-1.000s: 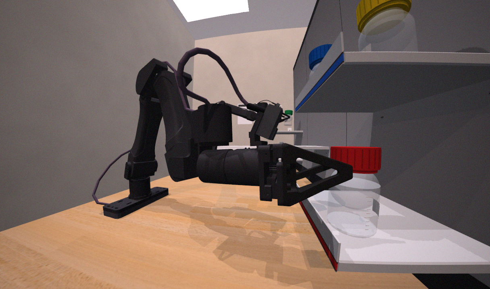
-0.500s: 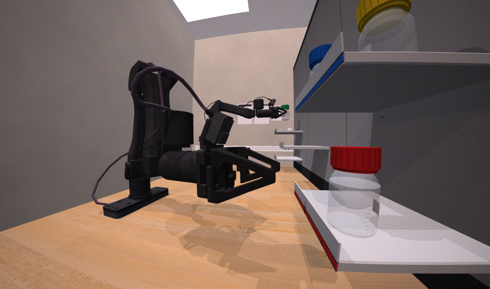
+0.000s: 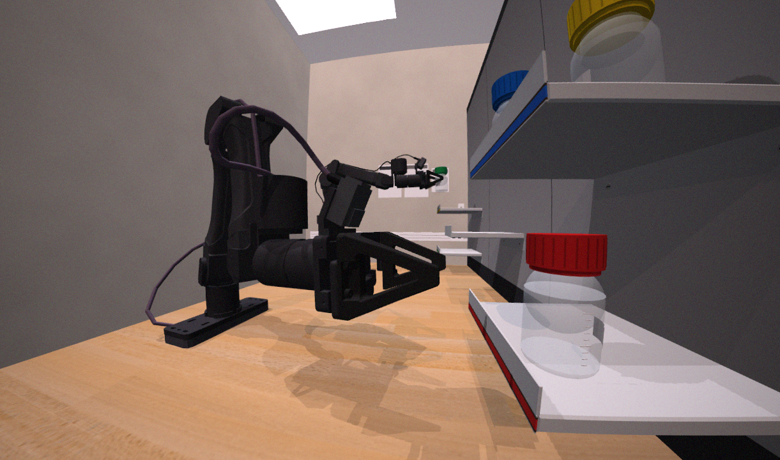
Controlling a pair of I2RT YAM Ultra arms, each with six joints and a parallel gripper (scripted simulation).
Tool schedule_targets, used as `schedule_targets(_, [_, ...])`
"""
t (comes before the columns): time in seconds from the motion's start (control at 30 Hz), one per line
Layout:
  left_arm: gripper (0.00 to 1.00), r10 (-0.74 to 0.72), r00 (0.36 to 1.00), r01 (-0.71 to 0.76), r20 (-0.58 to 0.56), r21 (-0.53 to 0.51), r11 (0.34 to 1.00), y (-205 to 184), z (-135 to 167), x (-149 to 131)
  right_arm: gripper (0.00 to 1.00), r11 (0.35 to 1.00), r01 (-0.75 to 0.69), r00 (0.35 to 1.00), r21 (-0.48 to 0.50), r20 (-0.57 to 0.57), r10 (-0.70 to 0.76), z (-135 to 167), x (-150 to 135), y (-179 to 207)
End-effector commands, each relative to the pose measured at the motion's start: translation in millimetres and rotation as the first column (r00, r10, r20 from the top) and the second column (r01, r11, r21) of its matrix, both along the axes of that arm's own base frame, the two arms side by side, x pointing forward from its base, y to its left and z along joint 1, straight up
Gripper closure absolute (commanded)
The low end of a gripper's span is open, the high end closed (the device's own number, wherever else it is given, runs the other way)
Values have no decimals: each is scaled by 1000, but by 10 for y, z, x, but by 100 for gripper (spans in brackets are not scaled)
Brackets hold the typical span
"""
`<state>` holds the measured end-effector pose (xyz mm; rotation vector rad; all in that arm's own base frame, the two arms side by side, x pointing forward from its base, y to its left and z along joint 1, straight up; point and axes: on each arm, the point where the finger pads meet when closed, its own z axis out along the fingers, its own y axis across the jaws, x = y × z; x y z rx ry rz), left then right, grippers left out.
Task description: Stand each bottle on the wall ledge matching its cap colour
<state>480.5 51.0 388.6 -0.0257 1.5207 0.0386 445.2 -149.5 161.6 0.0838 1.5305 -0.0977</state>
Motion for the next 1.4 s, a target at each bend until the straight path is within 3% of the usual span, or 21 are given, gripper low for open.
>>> schedule_targets(0.0, [48,-5,998,5,66,6,1000,-6,232,-270,28,1000,-8,1000,-17,21,8,91,-1,17])
schedule_targets(0.53, [48,-7,1000,7,28,1,1000,-31,89,-742,28,1000,-8,1000,-17,21,8,91,-1,17])
schedule_targets(0.9, [48,-11,1000,11,-8,-6,1000,-37,-47,-813,28,1000,-8,1000,-17,21,8,91,-1,17])
schedule_targets(1.0, [48,-15,998,14,-55,-16,1000,-41,-210,-814,28,1000,-8,1000,-17,21,8,91,-1,17])
schedule_targets(1.07, [48,-15,999,15,-43,-14,1000,-44,-178,-814,5,1000,-18,1000,-9,-5,18,48,0,33])
schedule_targets(1.1, [48,-15,999,15,-38,-13,1000,-44,-153,-814,0,1000,-18,1000,-3,-19,18,22,-1,34])
schedule_targets(1.37, [48,-14,1000,14,-15,-8,1000,-43,-79,-817,0,999,-16,990,48,-143,23,49,-65,19])
